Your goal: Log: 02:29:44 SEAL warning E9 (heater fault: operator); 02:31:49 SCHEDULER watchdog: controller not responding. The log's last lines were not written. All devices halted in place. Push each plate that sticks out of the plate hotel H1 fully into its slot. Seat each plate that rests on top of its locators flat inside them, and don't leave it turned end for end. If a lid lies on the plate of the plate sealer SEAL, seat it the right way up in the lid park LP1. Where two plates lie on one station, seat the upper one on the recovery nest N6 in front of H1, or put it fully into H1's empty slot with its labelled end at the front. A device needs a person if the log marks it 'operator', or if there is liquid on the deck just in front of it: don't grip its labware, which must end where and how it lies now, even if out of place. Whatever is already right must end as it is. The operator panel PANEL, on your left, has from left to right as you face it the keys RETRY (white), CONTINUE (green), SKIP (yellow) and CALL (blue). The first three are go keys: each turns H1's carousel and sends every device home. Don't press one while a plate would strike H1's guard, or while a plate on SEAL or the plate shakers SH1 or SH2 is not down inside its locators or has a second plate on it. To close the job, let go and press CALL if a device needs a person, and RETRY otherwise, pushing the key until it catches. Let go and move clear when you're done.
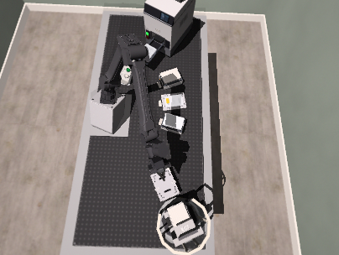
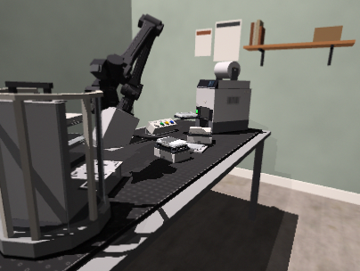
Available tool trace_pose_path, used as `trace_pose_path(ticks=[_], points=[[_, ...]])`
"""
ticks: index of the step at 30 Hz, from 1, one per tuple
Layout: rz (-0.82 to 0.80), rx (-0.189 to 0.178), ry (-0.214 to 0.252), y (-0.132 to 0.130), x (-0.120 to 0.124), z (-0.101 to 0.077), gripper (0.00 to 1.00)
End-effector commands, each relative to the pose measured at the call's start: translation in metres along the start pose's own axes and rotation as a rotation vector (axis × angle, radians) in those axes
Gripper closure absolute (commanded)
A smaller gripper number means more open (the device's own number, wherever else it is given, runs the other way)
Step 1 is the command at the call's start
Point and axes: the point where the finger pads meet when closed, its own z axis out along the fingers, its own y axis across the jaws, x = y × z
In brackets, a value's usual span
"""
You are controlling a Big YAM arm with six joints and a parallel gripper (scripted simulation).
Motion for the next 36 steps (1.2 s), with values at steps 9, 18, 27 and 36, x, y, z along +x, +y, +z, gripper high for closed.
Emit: trace_pose_path(ticks=[9,18,27,36], points=[[-0.003,-0.028,-0.067,0.020,-0.044,-0.011,1.00],[-0.006,-0.021,-0.080,0.011,-0.072,-0.024,1.00],[-0.007,-0.021,-0.082,0.011,-0.089,-0.035,1.00],[-0.005,-0.019,-0.082,0.009,-0.091,-0.039,1.00]])
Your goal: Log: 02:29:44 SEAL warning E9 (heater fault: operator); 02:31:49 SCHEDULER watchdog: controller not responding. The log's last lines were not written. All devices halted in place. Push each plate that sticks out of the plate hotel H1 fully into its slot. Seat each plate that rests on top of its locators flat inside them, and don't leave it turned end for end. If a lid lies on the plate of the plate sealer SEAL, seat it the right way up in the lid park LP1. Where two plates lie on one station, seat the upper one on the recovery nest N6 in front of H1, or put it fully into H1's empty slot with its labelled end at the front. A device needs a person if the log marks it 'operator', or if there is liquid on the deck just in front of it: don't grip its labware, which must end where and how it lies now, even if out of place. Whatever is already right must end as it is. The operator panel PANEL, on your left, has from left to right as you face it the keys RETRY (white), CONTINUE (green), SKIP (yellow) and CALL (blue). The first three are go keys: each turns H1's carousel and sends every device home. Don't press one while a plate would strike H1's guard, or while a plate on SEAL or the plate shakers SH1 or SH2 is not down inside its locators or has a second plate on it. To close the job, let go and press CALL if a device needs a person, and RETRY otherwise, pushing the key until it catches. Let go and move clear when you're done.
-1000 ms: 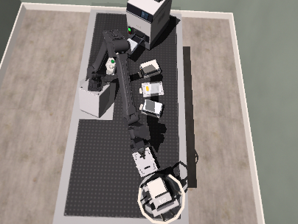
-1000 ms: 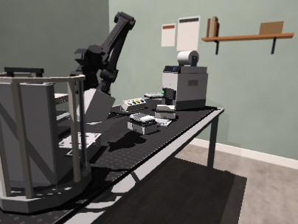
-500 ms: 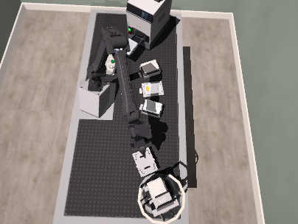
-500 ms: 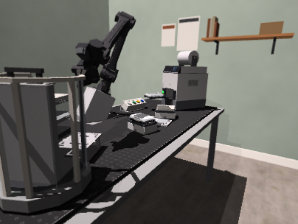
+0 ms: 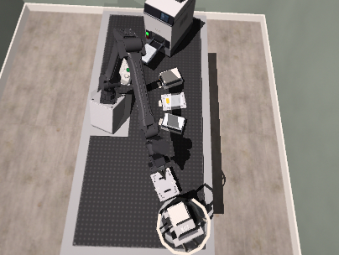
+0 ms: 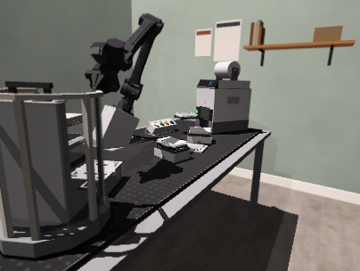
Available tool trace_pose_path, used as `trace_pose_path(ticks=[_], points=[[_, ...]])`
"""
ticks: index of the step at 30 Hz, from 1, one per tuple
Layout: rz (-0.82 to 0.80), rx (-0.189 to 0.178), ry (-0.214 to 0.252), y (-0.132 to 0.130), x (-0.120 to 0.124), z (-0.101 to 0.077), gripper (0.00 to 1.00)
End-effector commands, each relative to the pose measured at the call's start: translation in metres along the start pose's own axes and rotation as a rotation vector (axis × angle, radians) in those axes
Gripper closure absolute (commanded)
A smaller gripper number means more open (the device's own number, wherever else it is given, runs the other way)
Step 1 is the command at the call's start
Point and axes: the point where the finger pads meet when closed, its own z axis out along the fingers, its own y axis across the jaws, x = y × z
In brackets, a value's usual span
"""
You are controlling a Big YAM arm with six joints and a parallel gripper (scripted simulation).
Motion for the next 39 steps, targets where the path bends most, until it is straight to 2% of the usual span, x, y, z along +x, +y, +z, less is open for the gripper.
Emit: trace_pose_path(ticks=[1,31,39], points=[[-0.005,-0.015,-0.076,0.004,-0.046,-0.011,1.00],[-0.005,-0.015,-0.076,0.004,-0.046,-0.011,1.00],[-0.125,-0.080,0.152,0.024,-0.041,-0.029,1.00]])
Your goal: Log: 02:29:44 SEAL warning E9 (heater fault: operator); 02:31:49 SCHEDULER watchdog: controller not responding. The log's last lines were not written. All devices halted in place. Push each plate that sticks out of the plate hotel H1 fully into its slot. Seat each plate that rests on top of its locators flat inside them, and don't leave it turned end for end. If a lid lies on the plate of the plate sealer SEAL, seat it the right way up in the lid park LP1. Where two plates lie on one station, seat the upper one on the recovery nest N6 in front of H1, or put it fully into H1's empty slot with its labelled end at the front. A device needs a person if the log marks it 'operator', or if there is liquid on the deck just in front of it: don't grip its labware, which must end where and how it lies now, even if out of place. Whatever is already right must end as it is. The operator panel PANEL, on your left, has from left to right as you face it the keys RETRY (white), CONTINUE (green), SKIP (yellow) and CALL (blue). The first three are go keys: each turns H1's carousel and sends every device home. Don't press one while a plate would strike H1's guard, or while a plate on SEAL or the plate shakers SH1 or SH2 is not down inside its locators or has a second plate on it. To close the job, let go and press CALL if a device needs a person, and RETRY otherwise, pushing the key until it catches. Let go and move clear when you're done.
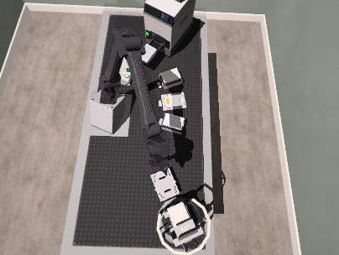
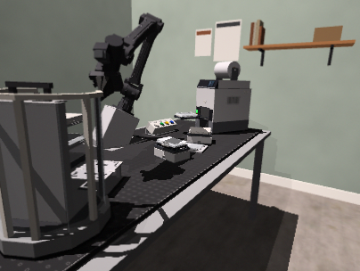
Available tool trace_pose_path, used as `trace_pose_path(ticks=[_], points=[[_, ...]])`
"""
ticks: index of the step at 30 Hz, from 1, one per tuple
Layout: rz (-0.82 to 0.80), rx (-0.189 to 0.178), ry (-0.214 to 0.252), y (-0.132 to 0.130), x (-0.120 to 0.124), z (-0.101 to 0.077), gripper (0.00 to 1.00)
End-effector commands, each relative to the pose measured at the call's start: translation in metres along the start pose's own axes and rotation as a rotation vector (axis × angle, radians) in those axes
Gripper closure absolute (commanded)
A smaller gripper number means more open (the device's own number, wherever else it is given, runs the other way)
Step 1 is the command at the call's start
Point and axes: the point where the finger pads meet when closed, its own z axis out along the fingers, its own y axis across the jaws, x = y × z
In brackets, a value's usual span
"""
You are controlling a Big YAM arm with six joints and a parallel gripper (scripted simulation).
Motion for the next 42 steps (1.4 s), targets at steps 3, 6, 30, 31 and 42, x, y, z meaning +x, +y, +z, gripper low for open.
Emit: trace_pose_path(ticks=[3,6,30,31,42], points=[[-0.090,-0.020,-0.012,0.012,-0.056,-0.033,1.00],[-0.127,-0.038,0.096,0.014,-0.042,-0.028,1.00],[-0.463,-0.204,0.769,0.080,0.011,-0.054,1.00],[-0.477,-0.211,0.799,0.082,0.013,-0.055,1.00],[-0.460,-0.210,0.795,0.104,0.035,-0.082,1.00]])
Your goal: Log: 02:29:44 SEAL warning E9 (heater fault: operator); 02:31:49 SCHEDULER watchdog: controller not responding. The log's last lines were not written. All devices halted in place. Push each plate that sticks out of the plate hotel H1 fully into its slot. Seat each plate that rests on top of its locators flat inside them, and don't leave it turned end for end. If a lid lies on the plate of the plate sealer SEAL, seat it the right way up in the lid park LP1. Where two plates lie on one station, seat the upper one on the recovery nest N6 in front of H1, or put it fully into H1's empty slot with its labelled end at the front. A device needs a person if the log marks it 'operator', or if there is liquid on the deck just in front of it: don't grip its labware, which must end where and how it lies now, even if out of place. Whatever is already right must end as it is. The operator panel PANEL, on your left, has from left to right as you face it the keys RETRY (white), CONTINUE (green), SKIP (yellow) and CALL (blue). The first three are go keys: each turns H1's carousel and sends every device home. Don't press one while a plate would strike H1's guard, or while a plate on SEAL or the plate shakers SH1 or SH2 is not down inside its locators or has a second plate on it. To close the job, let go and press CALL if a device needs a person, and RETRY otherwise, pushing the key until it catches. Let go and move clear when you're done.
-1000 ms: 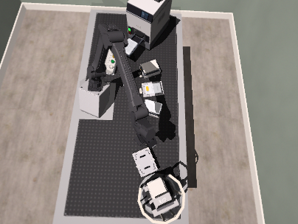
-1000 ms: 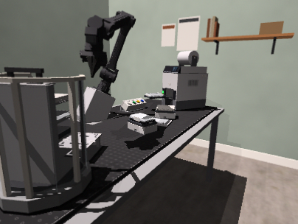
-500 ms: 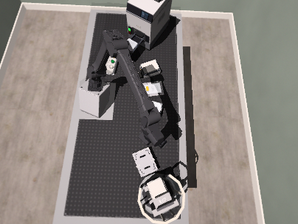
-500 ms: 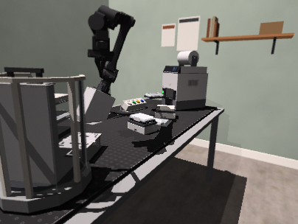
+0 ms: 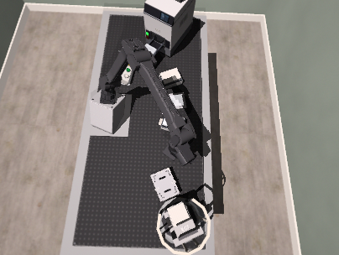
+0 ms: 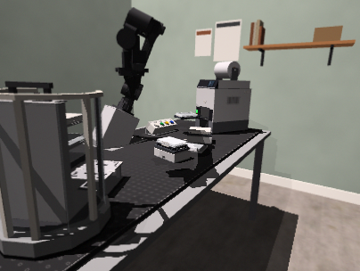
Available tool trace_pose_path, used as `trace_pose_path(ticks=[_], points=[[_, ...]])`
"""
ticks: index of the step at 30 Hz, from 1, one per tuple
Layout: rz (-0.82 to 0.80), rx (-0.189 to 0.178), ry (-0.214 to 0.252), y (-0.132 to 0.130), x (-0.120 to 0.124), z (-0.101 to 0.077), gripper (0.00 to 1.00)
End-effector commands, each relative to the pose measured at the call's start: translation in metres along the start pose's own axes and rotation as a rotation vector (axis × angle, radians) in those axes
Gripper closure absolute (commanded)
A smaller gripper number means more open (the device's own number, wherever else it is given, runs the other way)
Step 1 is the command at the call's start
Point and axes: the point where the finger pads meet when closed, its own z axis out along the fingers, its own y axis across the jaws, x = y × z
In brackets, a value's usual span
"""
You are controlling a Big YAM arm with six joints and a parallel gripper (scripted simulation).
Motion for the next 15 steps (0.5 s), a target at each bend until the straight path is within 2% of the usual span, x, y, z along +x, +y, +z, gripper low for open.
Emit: trace_pose_path(ticks=[1,12,13,14,15], points=[[-0.029,0.020,-0.047,0.024,-0.004,-0.020,1.00],[-0.028,0.019,-0.045,0.053,0.006,-0.019,1.00],[-0.043,0.030,-0.076,0.059,-0.004,-0.032,1.00],[-0.029,0.019,-0.046,0.059,0.008,-0.019,1.00],[-0.029,0.019,-0.046,0.062,0.009,-0.019,1.00]])
